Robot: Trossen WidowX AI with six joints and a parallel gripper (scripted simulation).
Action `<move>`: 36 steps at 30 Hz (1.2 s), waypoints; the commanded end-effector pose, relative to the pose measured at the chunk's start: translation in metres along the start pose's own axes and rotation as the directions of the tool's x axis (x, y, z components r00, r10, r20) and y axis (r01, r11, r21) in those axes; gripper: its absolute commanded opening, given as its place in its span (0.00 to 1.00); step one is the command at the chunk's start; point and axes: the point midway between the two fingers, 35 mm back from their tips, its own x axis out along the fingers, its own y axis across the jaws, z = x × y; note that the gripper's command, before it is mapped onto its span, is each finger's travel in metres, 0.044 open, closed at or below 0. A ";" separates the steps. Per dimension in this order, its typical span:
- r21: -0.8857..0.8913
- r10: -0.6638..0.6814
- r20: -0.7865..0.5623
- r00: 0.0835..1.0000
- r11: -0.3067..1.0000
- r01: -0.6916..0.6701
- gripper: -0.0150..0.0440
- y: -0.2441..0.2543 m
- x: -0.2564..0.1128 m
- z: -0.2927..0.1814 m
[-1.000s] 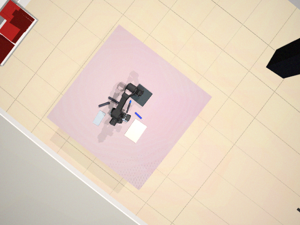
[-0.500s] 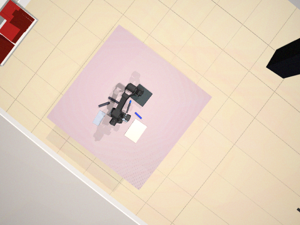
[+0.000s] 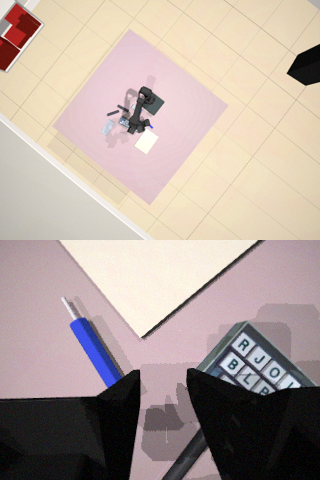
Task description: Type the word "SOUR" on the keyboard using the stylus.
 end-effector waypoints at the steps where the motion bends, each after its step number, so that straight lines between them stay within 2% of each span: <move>1: -0.506 0.152 0.169 0.974 0.861 -0.047 0.51 0.061 0.021 0.009; 36: -0.506 0.153 0.169 0.974 0.861 -0.047 0.51 0.064 0.035 0.004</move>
